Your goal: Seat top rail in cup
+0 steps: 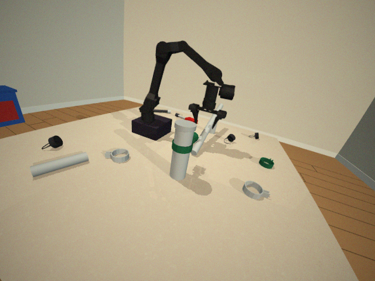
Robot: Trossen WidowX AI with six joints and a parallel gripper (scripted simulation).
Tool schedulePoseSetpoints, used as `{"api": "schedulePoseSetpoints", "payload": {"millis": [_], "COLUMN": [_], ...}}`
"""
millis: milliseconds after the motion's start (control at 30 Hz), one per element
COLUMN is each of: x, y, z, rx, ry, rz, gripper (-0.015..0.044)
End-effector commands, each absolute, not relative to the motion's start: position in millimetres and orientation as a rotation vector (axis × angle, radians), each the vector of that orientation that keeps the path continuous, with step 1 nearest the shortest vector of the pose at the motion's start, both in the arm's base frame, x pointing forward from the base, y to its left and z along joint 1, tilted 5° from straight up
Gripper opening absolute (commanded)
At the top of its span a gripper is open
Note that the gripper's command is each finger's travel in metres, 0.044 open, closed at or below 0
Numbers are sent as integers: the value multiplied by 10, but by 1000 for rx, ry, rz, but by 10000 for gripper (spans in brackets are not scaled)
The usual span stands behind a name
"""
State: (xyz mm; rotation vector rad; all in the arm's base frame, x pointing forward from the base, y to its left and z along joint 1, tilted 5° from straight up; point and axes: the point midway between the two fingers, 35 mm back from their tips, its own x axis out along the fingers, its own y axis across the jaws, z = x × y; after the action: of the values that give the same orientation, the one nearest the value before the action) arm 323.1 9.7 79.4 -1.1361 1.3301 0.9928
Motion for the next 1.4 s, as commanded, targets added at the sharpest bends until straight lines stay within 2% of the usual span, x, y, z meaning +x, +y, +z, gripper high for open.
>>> {"api": "schedulePoseSetpoints", "payload": {"millis": [0,1367], "x": [3223,3244], "y": [93,39], "z": [696,52], "rx": [-1138,-1138], "ry": [1329,1329], "rz": [1001,1001], "gripper": [440,440]}}
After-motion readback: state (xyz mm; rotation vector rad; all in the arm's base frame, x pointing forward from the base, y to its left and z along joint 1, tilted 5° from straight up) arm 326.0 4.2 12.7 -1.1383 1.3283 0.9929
